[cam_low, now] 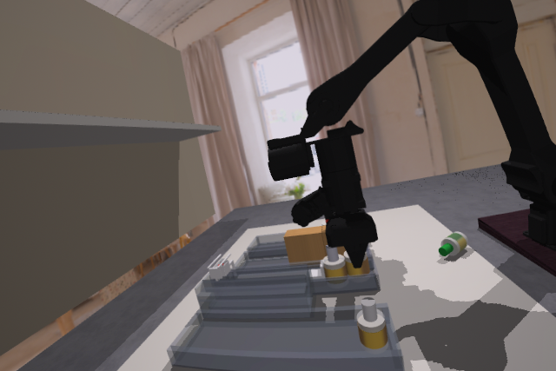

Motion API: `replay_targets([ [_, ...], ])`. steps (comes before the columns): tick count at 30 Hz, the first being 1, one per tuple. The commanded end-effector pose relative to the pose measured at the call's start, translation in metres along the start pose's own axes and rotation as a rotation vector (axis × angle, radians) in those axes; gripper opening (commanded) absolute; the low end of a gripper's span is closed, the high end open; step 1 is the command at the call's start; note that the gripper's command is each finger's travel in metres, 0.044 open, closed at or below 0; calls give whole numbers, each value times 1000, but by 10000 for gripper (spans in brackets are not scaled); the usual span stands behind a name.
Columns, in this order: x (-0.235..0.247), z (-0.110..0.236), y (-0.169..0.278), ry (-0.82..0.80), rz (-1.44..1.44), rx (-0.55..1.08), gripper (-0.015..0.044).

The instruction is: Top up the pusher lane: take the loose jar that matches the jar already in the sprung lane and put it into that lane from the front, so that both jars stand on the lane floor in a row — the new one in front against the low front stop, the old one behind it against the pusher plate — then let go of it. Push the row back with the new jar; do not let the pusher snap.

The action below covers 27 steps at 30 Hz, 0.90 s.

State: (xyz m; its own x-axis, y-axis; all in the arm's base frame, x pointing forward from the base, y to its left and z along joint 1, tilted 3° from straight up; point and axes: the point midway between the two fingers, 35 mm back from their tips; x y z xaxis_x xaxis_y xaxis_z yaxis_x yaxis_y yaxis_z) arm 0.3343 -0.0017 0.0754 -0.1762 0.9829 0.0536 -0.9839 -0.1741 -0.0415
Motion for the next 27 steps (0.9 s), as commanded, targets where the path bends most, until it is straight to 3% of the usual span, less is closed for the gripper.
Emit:
replay_targets([
  [1,-1,-2,-3,6,2,-14,0],
  [27,-1,-7,-2,6,2,-14,0],
])
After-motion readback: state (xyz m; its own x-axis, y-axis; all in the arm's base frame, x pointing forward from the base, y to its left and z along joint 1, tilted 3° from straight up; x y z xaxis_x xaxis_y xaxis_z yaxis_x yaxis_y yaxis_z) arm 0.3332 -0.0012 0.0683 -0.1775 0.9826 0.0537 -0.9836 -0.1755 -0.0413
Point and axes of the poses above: the point midway between the two fingers, 35 mm back from their tips, its own z axis back along the fingers, its own x axis across the jaws, y = z × x, and after that the axes turned 15 degrees about z, right-handed
